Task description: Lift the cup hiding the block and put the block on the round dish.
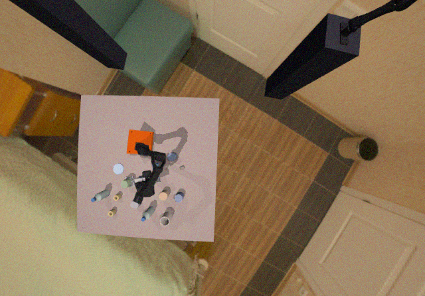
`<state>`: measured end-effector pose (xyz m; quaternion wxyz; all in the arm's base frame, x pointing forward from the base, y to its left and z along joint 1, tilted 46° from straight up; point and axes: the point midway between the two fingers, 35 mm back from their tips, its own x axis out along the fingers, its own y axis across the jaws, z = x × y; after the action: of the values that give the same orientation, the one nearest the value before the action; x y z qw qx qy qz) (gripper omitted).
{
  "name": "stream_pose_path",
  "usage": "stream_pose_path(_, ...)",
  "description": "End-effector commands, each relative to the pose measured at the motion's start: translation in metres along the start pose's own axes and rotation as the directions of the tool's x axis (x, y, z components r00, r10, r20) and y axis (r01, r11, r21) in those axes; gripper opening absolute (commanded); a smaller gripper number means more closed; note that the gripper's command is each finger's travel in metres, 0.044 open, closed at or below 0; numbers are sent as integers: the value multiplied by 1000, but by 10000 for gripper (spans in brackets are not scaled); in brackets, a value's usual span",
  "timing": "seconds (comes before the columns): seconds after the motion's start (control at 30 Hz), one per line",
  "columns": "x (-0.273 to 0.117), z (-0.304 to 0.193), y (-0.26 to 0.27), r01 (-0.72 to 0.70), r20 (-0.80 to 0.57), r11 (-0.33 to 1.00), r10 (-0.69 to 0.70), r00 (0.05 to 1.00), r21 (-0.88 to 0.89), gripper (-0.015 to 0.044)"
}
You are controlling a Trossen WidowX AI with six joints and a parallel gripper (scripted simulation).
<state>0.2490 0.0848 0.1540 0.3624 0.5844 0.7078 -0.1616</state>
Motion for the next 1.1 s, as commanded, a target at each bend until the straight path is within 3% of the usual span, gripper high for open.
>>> stream_pose_path(0.0,-7,0,2,-11,2,1000,11,1000,0,0)
stream_pose_path(1.07,-40,-5,-5,-11,-18,1000,11,1000,26,0)
